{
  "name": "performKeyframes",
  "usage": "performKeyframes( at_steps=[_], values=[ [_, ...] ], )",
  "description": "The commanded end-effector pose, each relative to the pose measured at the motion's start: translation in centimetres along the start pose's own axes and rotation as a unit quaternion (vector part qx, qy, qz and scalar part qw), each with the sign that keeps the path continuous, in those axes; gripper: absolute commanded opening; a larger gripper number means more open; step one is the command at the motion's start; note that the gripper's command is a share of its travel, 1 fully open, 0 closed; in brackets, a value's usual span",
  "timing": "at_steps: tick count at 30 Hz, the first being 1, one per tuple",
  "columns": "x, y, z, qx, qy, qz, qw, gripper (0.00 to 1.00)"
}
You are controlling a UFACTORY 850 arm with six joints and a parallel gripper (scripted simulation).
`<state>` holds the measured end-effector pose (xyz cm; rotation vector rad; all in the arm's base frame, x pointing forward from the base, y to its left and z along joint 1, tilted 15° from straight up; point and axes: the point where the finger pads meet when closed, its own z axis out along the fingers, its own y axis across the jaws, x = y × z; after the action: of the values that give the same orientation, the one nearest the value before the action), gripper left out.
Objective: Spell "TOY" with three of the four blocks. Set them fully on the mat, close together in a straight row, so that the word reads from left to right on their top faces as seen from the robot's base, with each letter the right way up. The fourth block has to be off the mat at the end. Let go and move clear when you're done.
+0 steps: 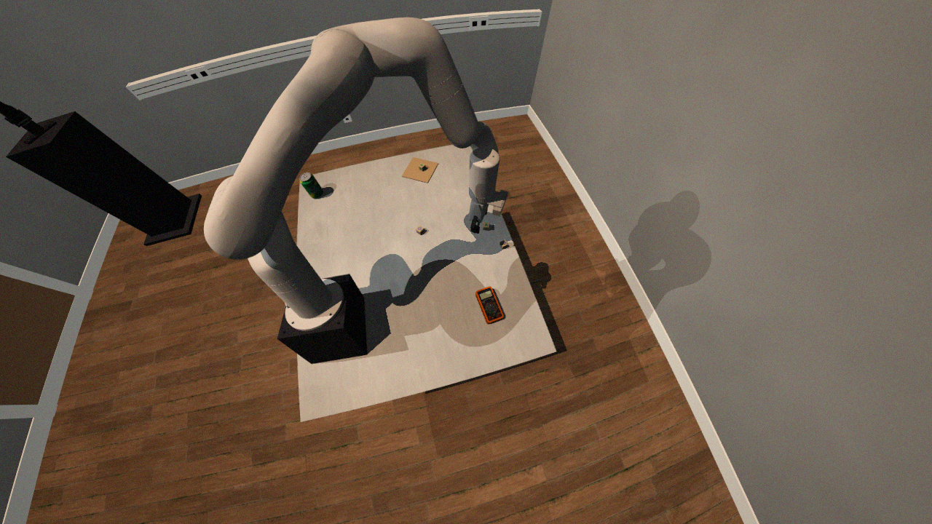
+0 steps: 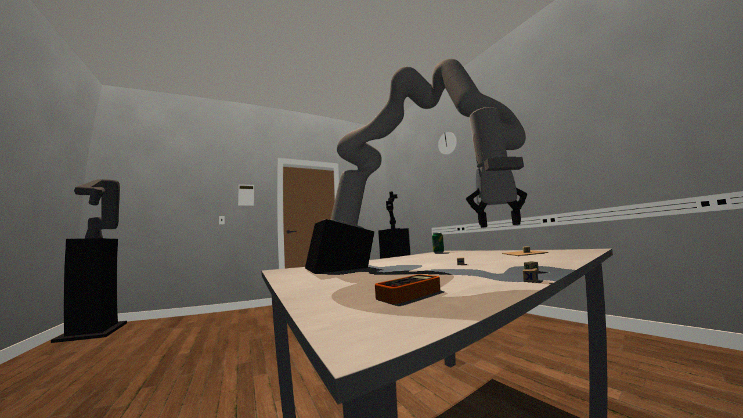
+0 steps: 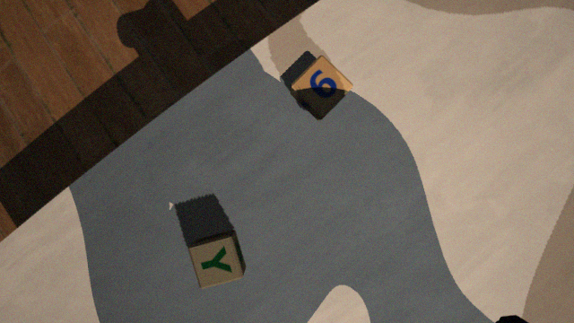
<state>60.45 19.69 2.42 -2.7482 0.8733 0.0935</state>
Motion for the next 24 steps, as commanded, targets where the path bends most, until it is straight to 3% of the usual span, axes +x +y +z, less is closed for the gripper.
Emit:
performKeyframes(
  at_steps=[1, 24],
  values=[
    [3.73, 2.06, -0.02, 0.002, -0.001, -0.003, 1.000, 1.00],
    [4.43, 2.59, -0.02, 0.002, -0.001, -0.003, 1.000, 1.00]
  ],
)
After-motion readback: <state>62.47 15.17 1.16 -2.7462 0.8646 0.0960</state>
